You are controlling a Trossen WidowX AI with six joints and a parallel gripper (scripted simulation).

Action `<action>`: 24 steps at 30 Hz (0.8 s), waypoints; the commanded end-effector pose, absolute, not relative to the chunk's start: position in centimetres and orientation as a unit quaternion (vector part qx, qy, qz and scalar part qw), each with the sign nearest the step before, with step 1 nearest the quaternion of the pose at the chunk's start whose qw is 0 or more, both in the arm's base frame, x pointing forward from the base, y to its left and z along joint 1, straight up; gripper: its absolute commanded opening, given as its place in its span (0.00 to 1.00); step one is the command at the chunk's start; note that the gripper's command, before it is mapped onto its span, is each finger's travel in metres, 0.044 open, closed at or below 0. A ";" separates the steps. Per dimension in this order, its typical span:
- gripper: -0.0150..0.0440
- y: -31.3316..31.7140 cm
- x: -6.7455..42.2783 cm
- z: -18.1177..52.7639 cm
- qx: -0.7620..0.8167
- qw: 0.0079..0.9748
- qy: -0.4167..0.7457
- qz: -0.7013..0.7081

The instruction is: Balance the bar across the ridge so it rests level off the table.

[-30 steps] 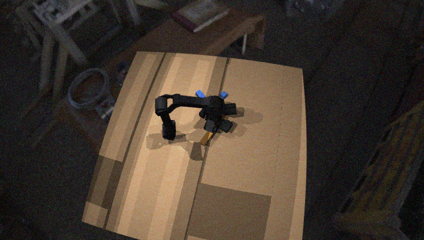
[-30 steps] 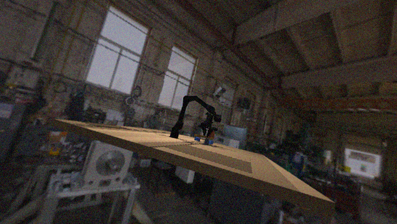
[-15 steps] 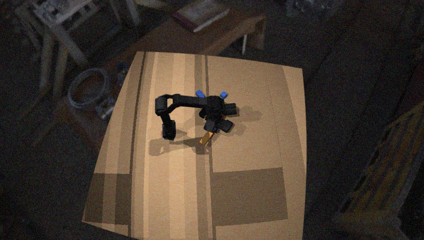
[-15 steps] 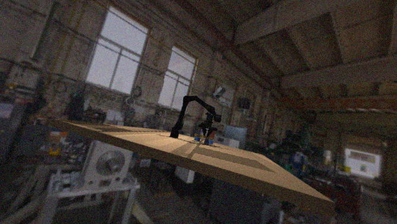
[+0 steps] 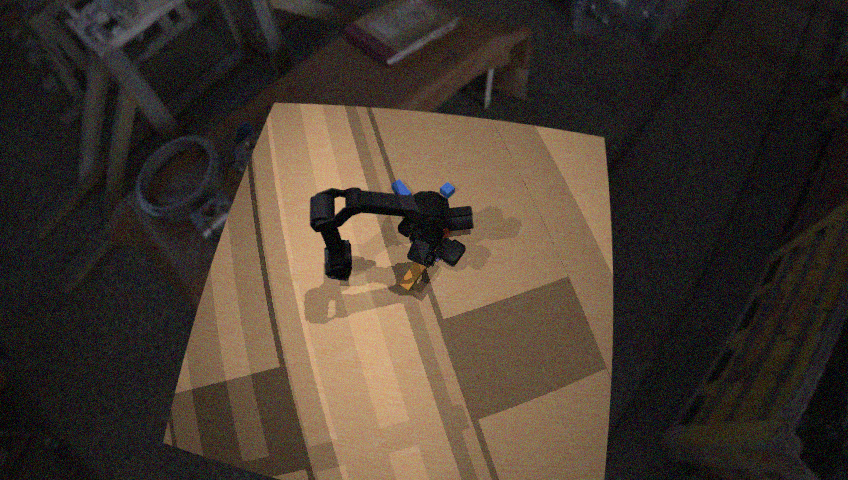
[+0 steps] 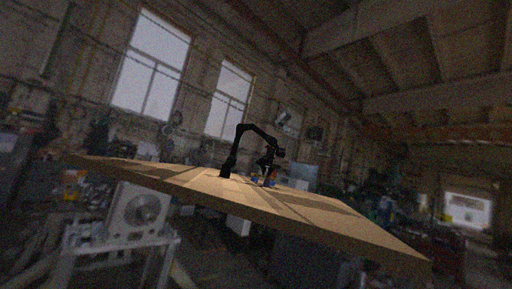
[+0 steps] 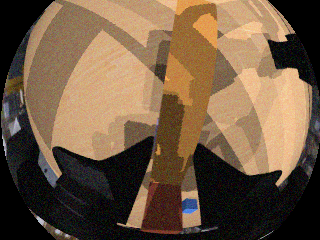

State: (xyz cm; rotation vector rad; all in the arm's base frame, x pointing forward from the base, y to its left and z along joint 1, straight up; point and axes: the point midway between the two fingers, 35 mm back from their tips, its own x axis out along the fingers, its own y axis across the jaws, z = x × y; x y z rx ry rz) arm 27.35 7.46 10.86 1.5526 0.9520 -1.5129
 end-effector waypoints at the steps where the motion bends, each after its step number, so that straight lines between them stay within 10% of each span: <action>1: 0.57 7.5 27.4 10.9 0.607 0.377 0.372 -0.592; 7: 0.57 7.5 27.4 10.9 0.607 0.377 0.372 -0.592; 17: 1.00 7.5 27.4 10.9 0.607 0.377 0.372 -0.592; 24: 1.00 7.6 27.7 14.7 0.607 0.377 0.372 -0.592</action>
